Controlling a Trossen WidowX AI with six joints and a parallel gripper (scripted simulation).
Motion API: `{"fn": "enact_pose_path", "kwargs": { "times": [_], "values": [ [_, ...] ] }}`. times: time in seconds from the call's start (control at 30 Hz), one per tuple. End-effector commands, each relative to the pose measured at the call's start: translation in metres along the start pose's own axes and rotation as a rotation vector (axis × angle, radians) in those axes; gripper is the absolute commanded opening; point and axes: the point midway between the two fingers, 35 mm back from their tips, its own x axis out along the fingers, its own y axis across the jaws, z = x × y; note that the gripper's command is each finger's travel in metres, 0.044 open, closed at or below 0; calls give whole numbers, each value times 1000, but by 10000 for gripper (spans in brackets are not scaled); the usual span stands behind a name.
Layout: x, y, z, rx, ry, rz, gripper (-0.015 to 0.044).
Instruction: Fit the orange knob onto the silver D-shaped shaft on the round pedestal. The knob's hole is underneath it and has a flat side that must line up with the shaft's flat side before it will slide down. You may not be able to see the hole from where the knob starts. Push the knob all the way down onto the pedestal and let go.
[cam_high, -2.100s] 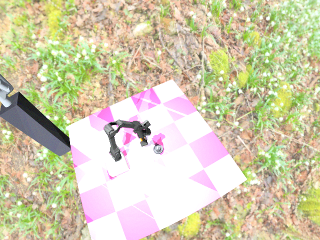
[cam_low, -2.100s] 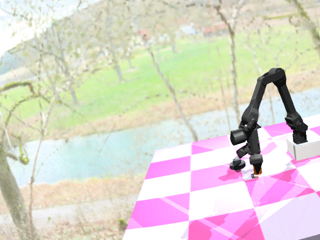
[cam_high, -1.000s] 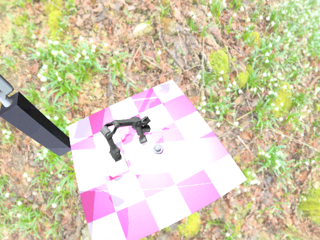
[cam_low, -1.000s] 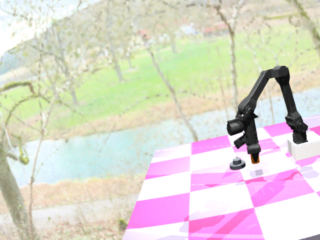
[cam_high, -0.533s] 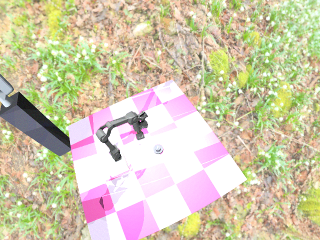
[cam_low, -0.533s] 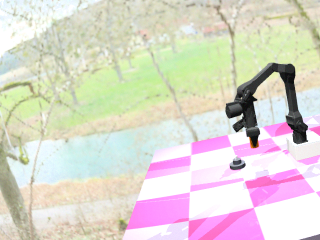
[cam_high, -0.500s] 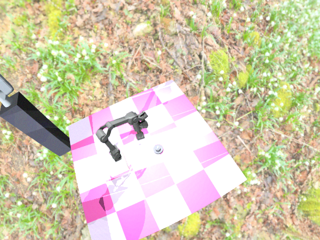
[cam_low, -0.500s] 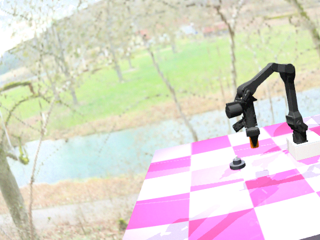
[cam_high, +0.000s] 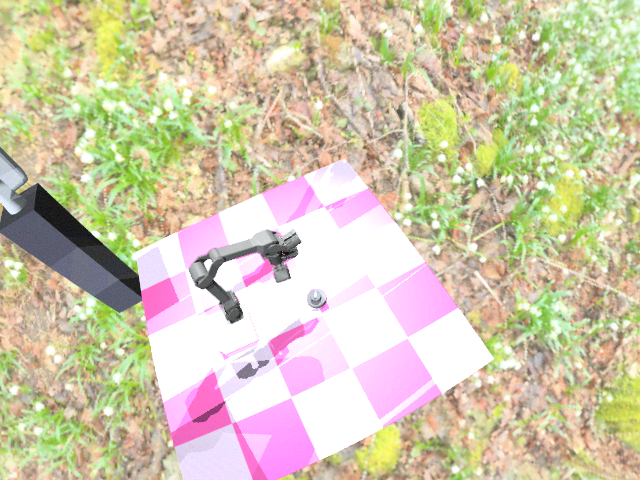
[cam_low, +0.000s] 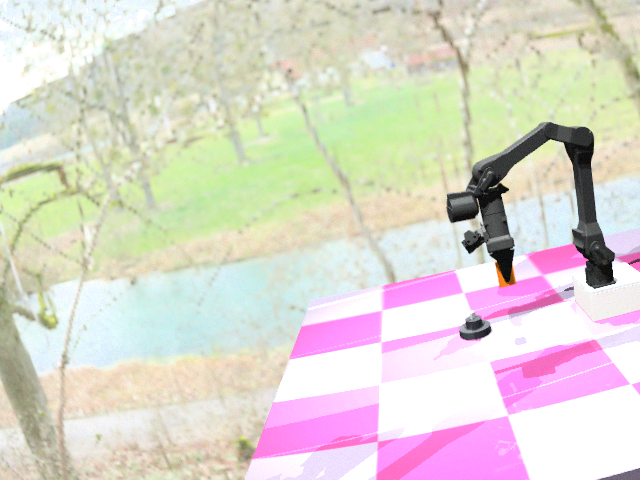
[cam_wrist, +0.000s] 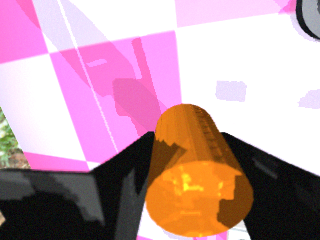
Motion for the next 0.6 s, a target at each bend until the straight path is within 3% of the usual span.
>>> {"fn": "enact_pose_path", "kwargs": {
  "times": [0.0,0.57],
  "values": [
    [-12,5,2,-11,-18,81,0],
    [-46,14,6,-16,-16,443,0]
  ]
}}
